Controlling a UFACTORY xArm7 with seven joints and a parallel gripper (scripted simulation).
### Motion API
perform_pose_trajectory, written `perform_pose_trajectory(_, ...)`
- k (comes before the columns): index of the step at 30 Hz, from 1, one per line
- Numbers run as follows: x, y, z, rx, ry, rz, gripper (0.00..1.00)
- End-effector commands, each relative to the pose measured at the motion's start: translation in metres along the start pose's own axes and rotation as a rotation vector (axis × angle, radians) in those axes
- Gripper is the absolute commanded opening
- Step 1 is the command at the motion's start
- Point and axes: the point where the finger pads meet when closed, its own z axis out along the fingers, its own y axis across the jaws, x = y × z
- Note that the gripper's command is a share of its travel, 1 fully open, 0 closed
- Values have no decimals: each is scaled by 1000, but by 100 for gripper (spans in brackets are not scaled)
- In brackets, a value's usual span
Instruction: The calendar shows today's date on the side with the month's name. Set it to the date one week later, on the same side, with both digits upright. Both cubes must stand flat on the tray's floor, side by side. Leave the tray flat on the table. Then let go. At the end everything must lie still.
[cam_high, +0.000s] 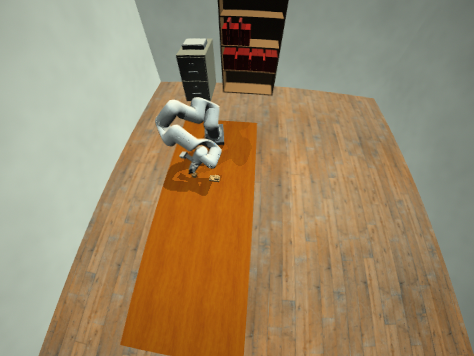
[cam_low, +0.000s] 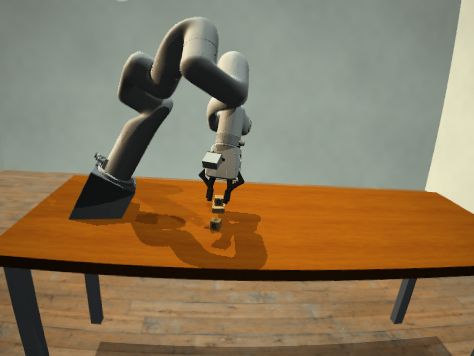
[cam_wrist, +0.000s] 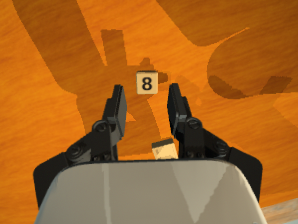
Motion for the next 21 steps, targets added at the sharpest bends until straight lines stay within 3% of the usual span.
perform_pose_trajectory(1,-2,0,0,-1,46,6,47)
perform_pose_trajectory(7,-3,1,1,-7,62,4,47)
perform_pose_trajectory(17,-5,1,2,-8,267,3,47)
perform_pose_trajectory(21,-5,0,1,-2,286,6,47)
